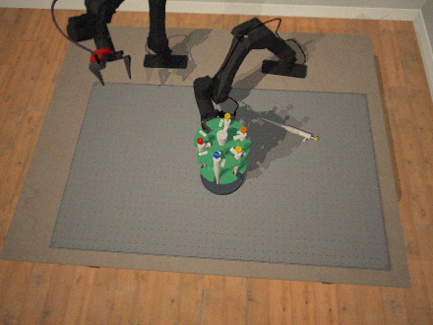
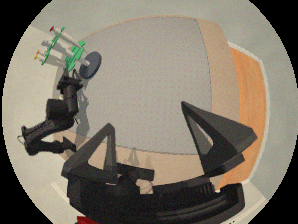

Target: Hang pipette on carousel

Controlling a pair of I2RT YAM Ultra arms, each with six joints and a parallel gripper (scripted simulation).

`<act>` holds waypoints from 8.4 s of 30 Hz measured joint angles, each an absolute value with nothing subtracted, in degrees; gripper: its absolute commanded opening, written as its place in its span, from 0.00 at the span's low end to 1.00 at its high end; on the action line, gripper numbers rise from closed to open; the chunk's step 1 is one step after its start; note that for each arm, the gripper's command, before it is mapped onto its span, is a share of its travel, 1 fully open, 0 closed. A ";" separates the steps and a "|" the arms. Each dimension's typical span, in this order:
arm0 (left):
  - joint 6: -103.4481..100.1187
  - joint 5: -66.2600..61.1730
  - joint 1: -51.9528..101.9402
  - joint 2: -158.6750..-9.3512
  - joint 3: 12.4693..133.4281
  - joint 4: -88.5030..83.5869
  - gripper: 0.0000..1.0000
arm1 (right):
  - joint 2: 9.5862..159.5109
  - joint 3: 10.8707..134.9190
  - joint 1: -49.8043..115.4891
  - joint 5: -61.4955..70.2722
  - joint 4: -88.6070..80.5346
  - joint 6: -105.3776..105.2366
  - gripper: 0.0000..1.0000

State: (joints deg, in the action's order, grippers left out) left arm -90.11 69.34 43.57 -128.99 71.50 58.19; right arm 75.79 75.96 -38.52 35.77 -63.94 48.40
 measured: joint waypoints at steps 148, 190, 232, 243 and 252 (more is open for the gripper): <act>-90.15 7.35 21.78 -112.44 40.95 71.48 0.49 | 75.79 75.96 -38.52 35.77 -63.94 48.40 1.00; -86.67 4.89 19.62 -95.15 18.87 74.59 1.00 | 75.79 75.96 -38.52 35.77 -63.94 48.40 1.00; -3.01 -54.74 -48.64 -59.46 43.99 -11.79 1.00 | 75.79 75.96 -38.52 35.77 -63.94 48.40 1.00; 28.14 -49.32 -49.36 -65.25 58.96 -36.67 1.00 | 75.79 75.96 -38.52 35.77 -63.94 48.40 1.00; 43.88 -40.23 -45.21 -72.88 72.99 -54.37 1.00 | 75.79 75.96 -38.52 35.77 -63.94 48.40 1.00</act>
State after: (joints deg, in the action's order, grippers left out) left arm 43.88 -40.23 -45.21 -72.88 72.99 -54.37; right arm 75.79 75.96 -38.52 35.77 -63.94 48.40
